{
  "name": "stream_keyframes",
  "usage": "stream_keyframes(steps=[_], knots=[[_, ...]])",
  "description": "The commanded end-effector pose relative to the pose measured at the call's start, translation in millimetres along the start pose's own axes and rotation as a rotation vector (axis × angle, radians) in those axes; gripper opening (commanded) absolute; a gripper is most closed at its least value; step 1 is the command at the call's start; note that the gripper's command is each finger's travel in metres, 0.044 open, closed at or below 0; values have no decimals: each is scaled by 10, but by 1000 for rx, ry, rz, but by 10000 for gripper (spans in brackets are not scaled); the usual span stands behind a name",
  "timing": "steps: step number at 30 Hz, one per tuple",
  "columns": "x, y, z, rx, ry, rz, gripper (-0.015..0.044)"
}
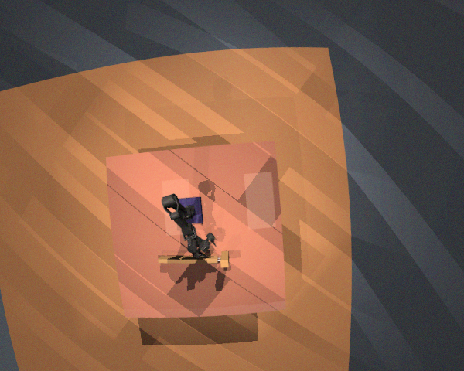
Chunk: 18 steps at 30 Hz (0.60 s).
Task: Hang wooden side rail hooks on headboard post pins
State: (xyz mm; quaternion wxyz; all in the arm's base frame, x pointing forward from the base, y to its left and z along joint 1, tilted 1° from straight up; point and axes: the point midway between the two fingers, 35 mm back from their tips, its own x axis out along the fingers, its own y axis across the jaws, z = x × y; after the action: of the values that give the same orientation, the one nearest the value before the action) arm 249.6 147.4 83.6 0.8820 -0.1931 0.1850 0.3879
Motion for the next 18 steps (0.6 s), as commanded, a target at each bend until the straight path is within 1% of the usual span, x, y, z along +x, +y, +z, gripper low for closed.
stream_keyframes(steps=[1,10,18], knots=[[56,-108,77,-47,47,59,440],[92,-367,228,-123,129,228,440],[22,-557,396,-169,130,386,440]])
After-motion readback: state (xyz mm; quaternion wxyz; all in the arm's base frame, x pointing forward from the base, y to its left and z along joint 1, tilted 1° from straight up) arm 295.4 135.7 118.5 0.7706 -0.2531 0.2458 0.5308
